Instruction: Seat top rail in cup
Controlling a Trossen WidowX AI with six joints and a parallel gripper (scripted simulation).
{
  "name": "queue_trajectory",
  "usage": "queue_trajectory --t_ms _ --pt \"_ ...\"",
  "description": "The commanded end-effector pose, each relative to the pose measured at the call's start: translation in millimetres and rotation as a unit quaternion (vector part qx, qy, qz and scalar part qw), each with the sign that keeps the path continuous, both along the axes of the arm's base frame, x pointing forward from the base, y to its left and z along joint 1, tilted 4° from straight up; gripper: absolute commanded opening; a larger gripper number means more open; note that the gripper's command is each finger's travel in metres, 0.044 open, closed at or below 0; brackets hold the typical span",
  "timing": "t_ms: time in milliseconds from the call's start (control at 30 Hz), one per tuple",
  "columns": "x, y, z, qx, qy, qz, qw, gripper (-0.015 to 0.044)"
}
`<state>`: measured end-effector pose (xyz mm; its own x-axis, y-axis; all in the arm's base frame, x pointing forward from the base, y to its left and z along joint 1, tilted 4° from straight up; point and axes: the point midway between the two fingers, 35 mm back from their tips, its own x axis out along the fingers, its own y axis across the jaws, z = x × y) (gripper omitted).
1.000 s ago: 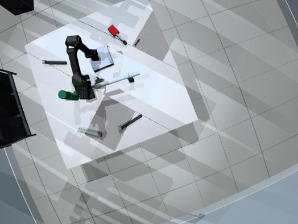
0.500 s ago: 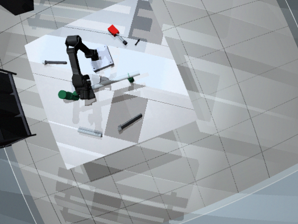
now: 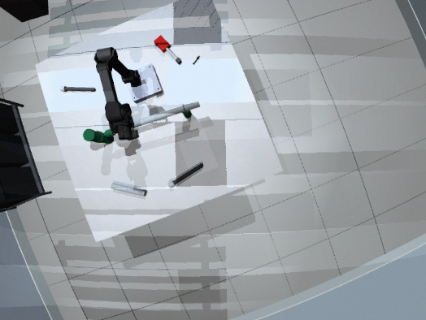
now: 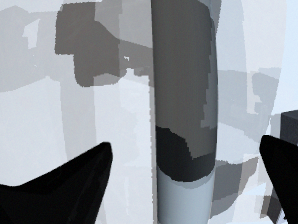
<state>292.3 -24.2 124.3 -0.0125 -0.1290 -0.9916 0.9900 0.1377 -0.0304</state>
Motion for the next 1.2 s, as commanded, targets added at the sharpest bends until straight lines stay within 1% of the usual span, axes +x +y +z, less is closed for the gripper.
queue_trajectory --t_ms 0,133,300,367,1167 --pt "-1 9 12 0.002 -0.003 -0.002 1.0 0.044" --pt "-1 6 13 -0.001 -0.004 0.001 1.0 0.044" --pt "-4 11 50 0.0 -0.004 0.001 1.0 0.044" --pt "-5 12 57 0.0 -0.004 0.001 1.0 0.044" --pt "-5 12 57 0.0 -0.004 0.001 1.0 0.044"
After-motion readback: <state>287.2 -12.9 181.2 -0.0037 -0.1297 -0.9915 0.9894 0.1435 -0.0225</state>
